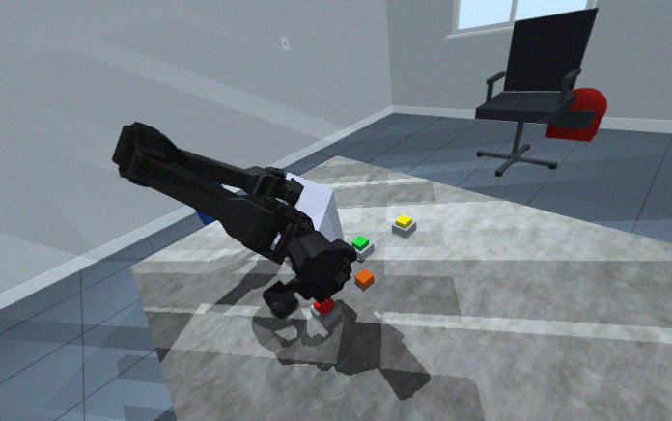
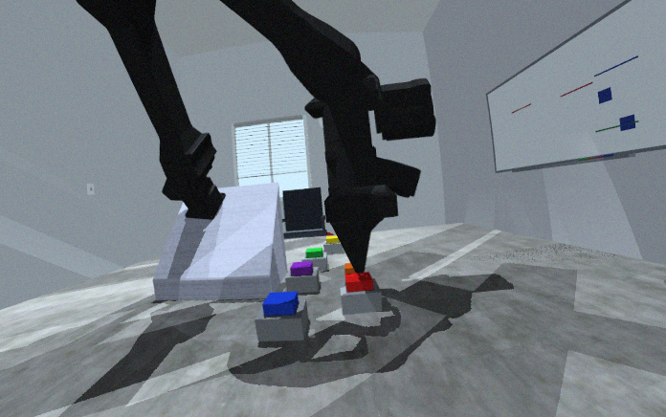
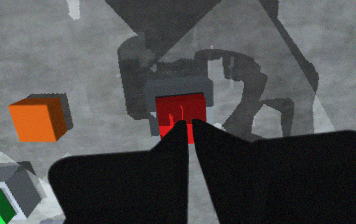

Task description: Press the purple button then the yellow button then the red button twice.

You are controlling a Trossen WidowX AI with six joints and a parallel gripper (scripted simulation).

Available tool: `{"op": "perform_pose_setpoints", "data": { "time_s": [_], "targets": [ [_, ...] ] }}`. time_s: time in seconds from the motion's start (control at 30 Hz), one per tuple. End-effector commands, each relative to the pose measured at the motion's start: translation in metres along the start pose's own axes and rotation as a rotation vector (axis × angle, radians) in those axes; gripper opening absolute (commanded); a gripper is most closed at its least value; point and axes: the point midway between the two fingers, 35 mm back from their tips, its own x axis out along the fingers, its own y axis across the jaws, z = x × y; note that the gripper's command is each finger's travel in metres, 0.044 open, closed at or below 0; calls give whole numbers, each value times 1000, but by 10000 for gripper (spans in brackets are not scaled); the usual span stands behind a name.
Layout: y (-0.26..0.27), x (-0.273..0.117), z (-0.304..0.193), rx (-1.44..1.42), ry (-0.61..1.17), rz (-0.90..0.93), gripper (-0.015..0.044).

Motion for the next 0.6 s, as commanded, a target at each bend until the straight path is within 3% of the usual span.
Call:
{"op": "perform_pose_setpoints", "data": {
  "time_s": [0.0,0.57],
  "targets": [
    [3,8,-1,-16,8,6,20],
    [3,17,-2,-16,8,4,20]
  ]
}}
